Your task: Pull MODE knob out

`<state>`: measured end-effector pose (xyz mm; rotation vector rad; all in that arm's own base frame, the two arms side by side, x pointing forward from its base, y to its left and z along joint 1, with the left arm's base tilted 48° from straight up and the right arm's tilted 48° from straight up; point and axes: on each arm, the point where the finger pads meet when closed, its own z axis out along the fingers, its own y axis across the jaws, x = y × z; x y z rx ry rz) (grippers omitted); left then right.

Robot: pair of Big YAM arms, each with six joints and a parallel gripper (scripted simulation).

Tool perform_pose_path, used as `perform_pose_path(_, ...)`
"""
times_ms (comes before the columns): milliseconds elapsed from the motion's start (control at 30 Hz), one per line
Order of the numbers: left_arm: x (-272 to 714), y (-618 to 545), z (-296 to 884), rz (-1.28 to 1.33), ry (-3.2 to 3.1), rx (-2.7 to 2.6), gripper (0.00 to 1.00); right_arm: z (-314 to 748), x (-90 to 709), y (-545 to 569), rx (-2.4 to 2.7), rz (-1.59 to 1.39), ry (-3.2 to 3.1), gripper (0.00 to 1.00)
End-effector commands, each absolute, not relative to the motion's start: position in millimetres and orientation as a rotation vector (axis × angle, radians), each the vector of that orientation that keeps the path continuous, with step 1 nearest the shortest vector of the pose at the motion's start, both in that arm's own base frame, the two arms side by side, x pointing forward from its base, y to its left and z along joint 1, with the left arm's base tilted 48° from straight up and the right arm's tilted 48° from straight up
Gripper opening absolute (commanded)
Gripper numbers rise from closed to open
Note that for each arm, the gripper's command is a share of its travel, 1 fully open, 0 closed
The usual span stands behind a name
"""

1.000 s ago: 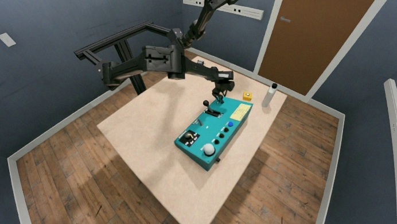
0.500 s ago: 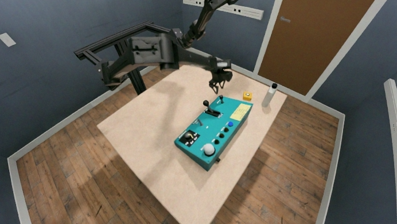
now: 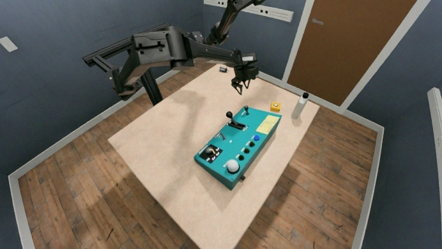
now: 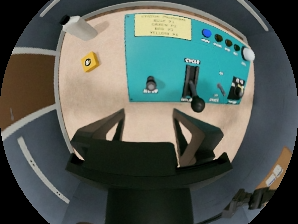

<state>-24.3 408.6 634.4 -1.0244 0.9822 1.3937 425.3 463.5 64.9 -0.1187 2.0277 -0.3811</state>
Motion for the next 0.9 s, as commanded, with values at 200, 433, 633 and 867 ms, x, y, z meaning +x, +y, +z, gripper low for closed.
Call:
perform_pose_path(200, -32.1, 396.4, 649.3, 1.415, 0.933, -1.013, 1.0, 86.4, 419.1, 481.3, -0.09, -0.319, 2.008, 0.7)
perform_pose_path(433, -32.1, 396.4, 649.3, 1.415, 0.933, -1.013, 1.0, 86.4, 419.1, 481.3, -0.097, -0.324, 2.008, 0.7)
perform_pose_path(633, -32.1, 396.4, 649.3, 1.415, 0.933, -1.013, 1.0, 86.4, 419.1, 481.3, -0.097, -0.324, 2.008, 0.7)
perform_pose_path(867, -32.1, 396.4, 649.3, 1.415, 0.933, -1.013, 1.0, 86.4, 419.1, 481.3, -0.097, -0.324, 2.008, 0.7)
